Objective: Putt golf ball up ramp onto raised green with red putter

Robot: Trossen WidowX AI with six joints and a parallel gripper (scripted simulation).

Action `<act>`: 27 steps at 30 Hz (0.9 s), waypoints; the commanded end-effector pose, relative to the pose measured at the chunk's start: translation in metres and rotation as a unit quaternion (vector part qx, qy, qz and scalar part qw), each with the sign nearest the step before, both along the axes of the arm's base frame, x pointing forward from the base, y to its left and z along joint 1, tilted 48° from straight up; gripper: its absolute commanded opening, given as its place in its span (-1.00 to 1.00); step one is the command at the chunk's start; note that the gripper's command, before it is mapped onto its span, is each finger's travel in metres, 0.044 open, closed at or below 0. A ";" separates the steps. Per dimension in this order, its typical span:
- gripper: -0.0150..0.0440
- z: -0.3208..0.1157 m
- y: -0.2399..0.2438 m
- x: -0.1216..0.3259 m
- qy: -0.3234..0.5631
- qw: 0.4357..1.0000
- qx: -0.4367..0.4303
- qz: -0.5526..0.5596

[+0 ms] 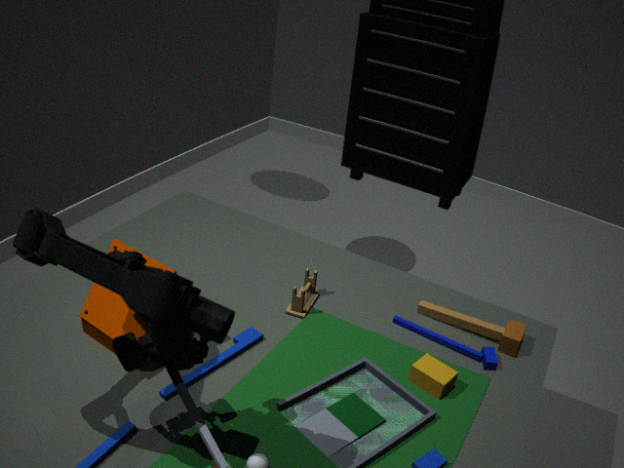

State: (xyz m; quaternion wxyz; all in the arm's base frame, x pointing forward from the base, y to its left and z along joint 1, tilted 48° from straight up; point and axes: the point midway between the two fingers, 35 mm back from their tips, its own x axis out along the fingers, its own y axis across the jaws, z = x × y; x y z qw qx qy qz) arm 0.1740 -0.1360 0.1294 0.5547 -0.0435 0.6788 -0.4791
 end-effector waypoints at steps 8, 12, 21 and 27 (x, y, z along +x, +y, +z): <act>-0.49 -0.007 -0.008 -0.002 0.000 1.000 -0.001 -0.001; -0.49 -0.007 -0.008 -0.002 0.000 1.000 -0.001 -0.001; -0.49 0.001 -0.015 -0.007 0.000 1.000 -0.002 0.001; -0.49 0.013 -0.027 -0.016 0.001 1.000 -0.004 0.003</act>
